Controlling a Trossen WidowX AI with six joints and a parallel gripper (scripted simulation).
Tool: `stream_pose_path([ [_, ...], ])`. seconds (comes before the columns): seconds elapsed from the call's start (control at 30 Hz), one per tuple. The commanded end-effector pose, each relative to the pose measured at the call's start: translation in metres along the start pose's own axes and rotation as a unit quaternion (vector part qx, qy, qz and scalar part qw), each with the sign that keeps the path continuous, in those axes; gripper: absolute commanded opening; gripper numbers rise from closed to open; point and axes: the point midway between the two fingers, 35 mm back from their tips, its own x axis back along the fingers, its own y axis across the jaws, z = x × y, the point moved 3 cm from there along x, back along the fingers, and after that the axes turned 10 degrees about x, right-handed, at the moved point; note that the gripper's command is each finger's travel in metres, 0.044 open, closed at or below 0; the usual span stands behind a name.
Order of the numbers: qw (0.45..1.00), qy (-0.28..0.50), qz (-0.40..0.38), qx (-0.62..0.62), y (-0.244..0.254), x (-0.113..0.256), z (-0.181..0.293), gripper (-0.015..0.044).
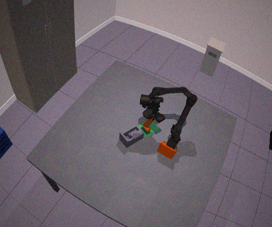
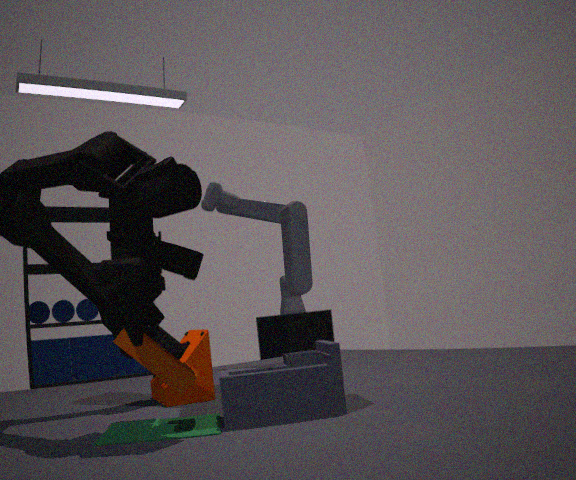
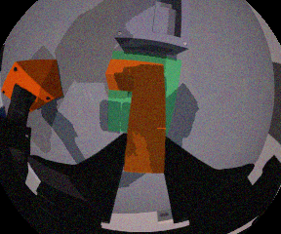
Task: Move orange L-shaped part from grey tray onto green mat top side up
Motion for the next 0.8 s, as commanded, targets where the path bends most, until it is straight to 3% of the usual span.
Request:
stream_pose_path([
  [0.0,1.0,0.001,0.001,-0.001,0.0,-0.006,0.001,0.0],
  [0.77,1.0,0.002,0.001,-0.001,0.001,-0.039,0.002,0.0],
])
